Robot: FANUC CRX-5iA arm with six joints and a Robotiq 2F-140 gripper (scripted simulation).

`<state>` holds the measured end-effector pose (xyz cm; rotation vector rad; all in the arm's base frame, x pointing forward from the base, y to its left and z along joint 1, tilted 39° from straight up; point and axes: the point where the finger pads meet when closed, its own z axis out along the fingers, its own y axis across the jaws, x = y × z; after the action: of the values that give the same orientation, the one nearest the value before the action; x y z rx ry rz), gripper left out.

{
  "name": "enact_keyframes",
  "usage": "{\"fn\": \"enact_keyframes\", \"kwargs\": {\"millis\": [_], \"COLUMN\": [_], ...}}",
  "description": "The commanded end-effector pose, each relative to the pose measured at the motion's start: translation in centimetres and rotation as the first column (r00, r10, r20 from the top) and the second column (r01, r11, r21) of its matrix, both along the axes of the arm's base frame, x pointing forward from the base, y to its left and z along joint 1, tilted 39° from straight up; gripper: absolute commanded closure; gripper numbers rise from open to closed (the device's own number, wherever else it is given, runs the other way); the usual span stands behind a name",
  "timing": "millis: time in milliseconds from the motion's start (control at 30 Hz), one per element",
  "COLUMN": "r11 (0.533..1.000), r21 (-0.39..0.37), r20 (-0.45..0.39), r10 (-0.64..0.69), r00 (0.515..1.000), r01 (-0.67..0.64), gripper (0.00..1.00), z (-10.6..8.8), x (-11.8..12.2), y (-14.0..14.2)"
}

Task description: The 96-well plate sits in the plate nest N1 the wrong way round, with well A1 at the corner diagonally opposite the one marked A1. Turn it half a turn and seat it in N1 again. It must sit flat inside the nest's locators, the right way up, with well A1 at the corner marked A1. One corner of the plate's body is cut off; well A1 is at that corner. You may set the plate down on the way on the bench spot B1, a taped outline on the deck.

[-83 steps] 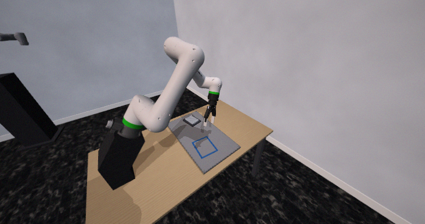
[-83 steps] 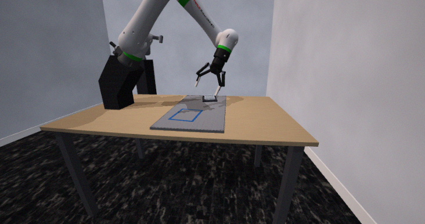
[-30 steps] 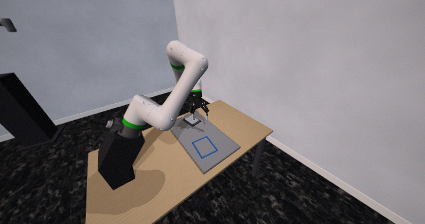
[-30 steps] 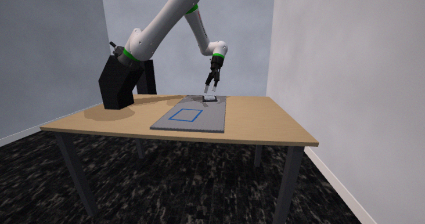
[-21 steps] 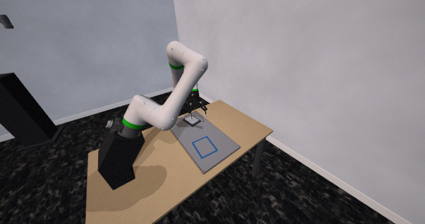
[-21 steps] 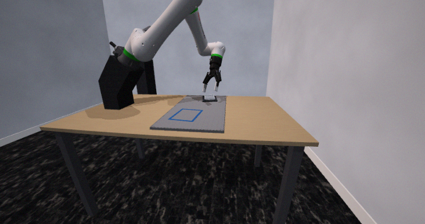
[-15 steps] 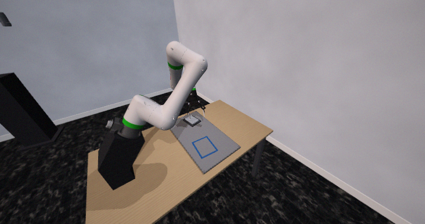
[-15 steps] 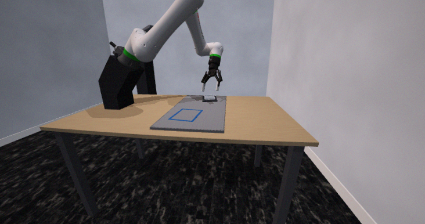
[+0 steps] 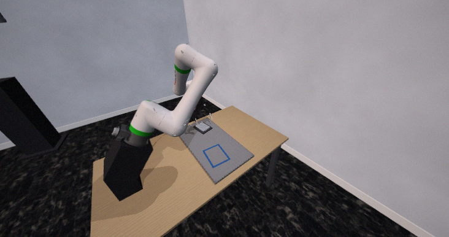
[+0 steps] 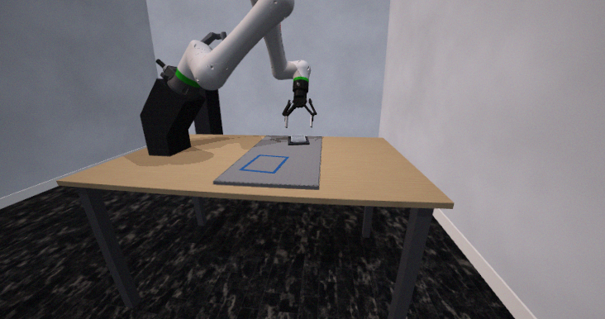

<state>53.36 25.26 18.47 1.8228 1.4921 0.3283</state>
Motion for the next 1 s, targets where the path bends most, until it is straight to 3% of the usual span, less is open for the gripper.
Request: {"fn": "enact_keyframes", "kwargs": {"millis": [0,300,733,967], "r11": [0.993,0.947,0.947,0.947], "r21": [-0.070,-0.190,-0.190,-0.190], "r20": [-0.023,-0.071,-0.071,-0.071], "r10": [0.096,0.252,0.252,0.252], "r00": [0.995,0.965,0.965,0.965], "r01": [-0.097,-0.261,-0.261,-0.261], "gripper": [0.00,0.00,0.00,0.00], "z": [-0.2,-0.4,-0.4,-1.3], "x": [-0.5,-1.2,-1.2,-0.5], "y": [1.6,3.6,3.6,3.6]}}
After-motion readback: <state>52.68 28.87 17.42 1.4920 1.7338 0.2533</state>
